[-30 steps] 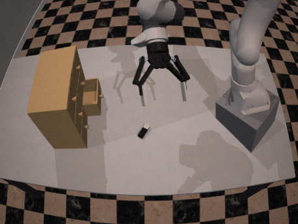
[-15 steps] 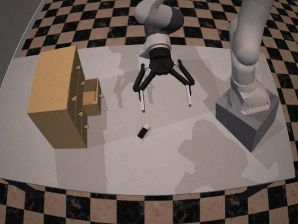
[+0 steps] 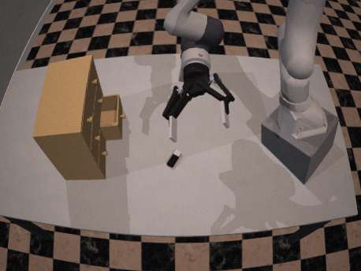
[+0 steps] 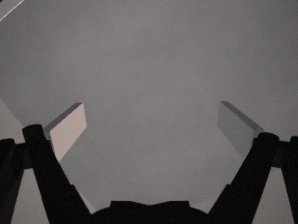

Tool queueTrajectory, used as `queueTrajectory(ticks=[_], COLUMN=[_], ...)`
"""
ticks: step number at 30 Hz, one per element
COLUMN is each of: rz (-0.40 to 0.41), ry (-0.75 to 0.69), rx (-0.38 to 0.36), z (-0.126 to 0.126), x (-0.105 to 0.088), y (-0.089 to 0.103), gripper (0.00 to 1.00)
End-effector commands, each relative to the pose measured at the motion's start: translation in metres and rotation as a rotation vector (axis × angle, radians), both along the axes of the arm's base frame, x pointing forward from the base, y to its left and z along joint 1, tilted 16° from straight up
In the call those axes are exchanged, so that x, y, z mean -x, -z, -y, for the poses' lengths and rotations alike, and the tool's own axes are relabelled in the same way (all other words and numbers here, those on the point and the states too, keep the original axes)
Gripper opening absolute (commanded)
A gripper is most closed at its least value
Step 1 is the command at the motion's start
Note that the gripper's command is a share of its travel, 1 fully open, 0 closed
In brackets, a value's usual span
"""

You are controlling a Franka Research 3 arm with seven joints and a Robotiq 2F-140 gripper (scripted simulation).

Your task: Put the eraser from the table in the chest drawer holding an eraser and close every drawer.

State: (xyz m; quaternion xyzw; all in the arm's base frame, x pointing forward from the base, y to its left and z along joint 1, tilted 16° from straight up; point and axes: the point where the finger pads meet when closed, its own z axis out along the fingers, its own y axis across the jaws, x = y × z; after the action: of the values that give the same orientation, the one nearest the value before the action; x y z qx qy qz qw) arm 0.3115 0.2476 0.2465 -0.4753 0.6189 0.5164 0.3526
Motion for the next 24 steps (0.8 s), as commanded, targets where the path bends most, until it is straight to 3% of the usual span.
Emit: queueTrajectory(ticks=[1, 3, 4, 8, 9, 13, 14, 18, 19, 23, 24], rz=[-0.206, -0.206, -0.322, -0.323, -0.44, -0.44, -0.555, -0.555, -0.668, -0.668, -0.778], ry=[0.063, 0.063, 0.106, 0.106, 0.148, 0.148, 0.187, 0.187, 0.225, 0.225, 0.262], rx=[-0.047, -0.047, -0.104, -0.105, -0.161, -0.161, -0.216, -0.216, -0.27, -0.27, -0.323], z=[-0.007, -0.007, -0.01, -0.01, -0.013, -0.013, -0.014, -0.014, -0.014, -0.014, -0.013], x=[-0.002, -0.002, -0.007, -0.007, -0.014, -0.014, -0.021, -0.021, -0.029, -0.029, -0.038], y=[-0.01, -0.01, -0.015, -0.015, -0.019, -0.019, -0.023, -0.023, -0.025, -0.025, -0.026], gripper=[1.0, 1.0, 1.0, 1.0, 1.0, 1.0, 1.0, 1.0, 1.0, 1.0, 1.0])
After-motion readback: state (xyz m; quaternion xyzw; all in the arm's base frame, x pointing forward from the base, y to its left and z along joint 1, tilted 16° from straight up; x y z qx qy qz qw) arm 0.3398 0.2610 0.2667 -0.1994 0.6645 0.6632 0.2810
